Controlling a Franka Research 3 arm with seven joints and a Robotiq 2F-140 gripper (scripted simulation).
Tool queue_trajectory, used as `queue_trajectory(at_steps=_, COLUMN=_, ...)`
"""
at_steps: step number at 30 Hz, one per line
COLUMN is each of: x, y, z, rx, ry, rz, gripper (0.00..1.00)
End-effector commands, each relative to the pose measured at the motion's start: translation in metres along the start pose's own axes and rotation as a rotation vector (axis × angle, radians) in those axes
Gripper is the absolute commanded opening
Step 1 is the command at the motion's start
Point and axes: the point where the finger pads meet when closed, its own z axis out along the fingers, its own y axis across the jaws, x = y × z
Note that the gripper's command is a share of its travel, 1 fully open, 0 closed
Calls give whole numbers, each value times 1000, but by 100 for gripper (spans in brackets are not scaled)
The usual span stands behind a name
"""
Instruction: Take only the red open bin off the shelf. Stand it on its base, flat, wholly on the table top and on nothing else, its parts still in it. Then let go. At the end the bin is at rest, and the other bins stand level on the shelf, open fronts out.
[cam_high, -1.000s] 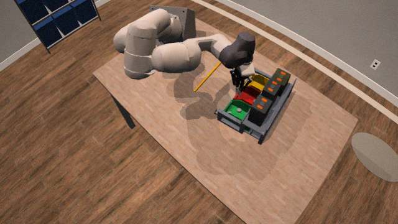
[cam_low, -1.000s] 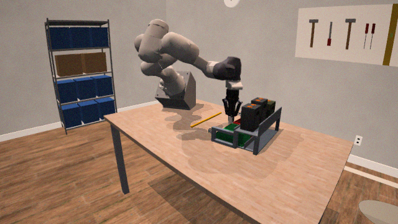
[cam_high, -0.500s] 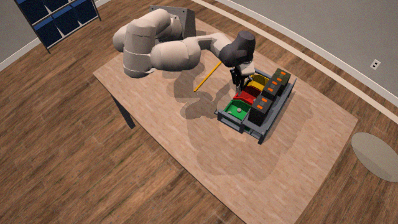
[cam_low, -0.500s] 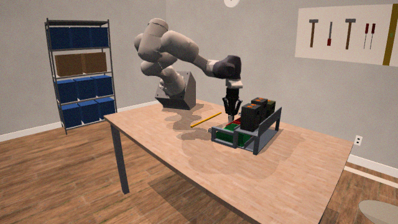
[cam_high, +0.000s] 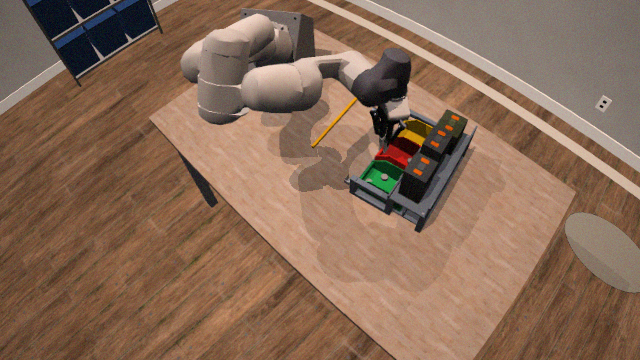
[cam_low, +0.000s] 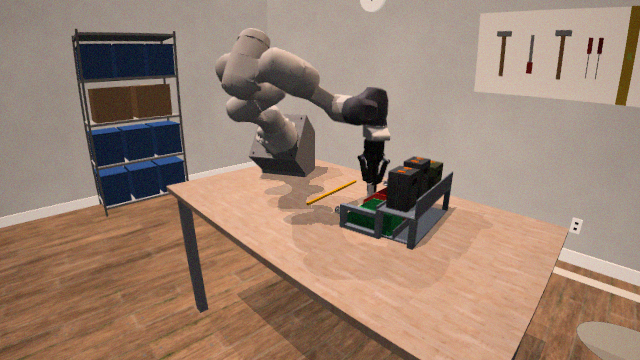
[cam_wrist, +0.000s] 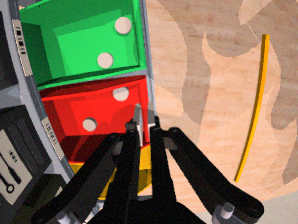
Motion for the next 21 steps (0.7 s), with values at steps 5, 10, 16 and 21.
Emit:
queue_trajectory(at_steps=5, x=-2, y=0, z=-7, rx=4, ry=0, rz=-10, gripper=0)
queue_trajectory(at_steps=10, x=-2, y=0, z=-7, rx=4, ry=0, rz=-10, gripper=0)
queue_trajectory(at_steps=16, x=-2, y=0, z=-5, rx=3, ry=0, rz=-8, gripper=0)
queue_trajectory(at_steps=21, x=-2, y=-1, z=-6, rx=4, ry=0, rz=-10, gripper=0)
